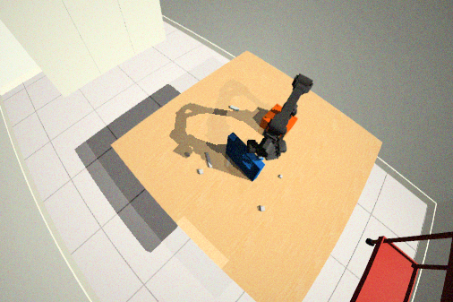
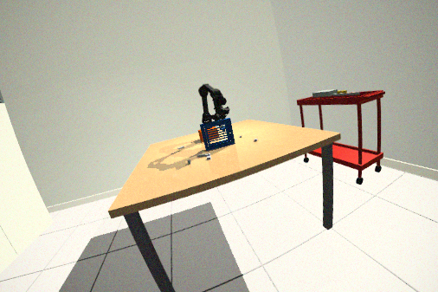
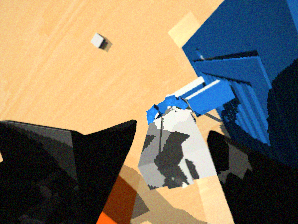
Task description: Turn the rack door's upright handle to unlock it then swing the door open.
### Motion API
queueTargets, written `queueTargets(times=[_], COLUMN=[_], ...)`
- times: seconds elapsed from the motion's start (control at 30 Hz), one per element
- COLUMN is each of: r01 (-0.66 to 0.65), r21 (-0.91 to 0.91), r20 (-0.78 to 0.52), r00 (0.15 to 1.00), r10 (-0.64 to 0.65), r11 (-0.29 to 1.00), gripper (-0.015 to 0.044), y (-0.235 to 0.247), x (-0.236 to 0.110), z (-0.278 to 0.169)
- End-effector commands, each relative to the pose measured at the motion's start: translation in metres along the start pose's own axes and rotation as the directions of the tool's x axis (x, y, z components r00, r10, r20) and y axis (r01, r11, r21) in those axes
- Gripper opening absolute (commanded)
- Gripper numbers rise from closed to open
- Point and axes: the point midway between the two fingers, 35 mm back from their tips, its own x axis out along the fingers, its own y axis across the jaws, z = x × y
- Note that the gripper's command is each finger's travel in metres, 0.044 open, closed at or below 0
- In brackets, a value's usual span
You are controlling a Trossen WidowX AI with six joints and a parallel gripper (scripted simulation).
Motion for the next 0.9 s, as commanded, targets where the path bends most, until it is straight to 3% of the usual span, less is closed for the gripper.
queueTargets(times=[0.0, 0.2, 0.4, 0.87], r01=[0.003, 0.004, 0.004, 0.002], r21=[0.172, 0.453, 0.694, 0.994], r20=[-0.003, -0.003, -0.003, -0.002], r00=[1.0, 1.0, 1.0, 1.0], r10=[-0.003, -0.003, -0.003, -0.003], r11=[0.985, 0.892, 0.72, 0.11], gripper=[0.0297, 0.0297, 0.0297, 0.0297], y=[-0.0004, -0.0004, -0.0004, -0.0003], x=[0.0003, 0.0003, 0.0003, 0.0003], z=[-0.0005, -0.0005, -0.0005, -0.0004])
